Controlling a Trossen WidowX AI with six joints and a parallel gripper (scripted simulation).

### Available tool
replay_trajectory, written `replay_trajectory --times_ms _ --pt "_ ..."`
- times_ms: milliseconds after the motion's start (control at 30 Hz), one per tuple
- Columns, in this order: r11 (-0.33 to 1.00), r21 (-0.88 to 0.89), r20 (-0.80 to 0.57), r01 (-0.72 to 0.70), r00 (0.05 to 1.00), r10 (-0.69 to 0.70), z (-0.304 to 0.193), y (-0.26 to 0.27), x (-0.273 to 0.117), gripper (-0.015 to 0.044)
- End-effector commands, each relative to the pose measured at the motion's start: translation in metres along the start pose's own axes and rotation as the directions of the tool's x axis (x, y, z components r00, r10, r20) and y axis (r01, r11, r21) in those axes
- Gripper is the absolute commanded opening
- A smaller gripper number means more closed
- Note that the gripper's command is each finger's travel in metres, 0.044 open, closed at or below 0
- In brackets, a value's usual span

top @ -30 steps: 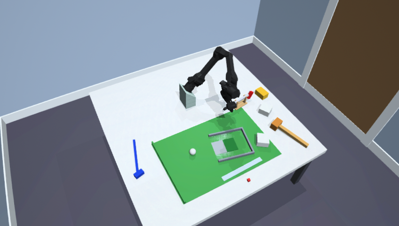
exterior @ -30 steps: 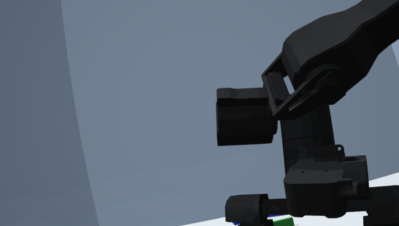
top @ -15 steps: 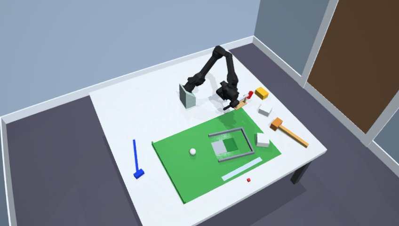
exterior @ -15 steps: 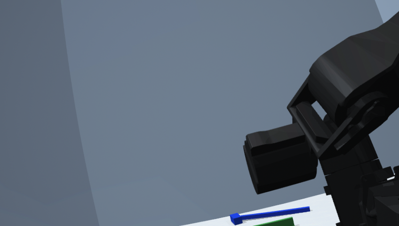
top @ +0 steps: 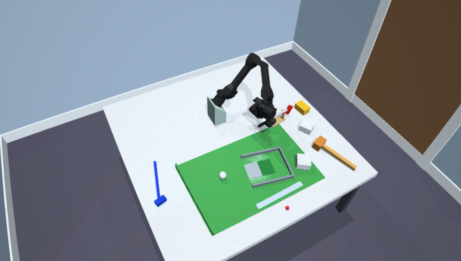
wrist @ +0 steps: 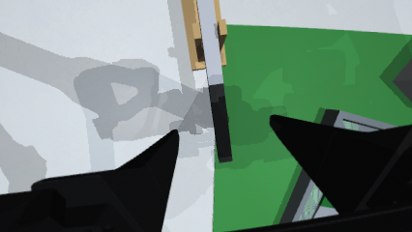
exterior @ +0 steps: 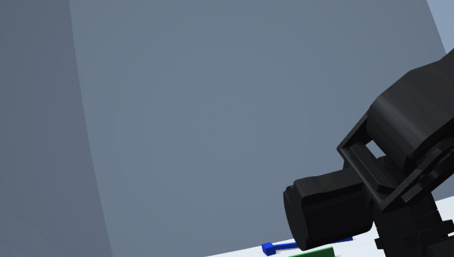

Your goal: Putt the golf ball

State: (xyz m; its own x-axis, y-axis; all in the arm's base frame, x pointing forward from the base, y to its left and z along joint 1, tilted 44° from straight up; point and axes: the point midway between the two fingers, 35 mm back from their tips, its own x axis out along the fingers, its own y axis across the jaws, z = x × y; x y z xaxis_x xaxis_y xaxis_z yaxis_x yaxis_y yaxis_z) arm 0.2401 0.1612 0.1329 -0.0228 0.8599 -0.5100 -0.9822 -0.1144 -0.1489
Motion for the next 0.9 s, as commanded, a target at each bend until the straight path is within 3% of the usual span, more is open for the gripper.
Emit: replay_trajectory --times_ms 0,833,867 --pt "1.0 0.006 -0.002 -0.003 1.0 0.003 -0.004 0.001 0.013 0.044" --pt "1.0 0.006 0.0 -0.003 1.0 0.003 -0.012 0.002 0.043 0.044" --pt "1.0 0.001 0.003 -0.004 1.0 0.004 -0.01 0.001 0.039 0.0414"
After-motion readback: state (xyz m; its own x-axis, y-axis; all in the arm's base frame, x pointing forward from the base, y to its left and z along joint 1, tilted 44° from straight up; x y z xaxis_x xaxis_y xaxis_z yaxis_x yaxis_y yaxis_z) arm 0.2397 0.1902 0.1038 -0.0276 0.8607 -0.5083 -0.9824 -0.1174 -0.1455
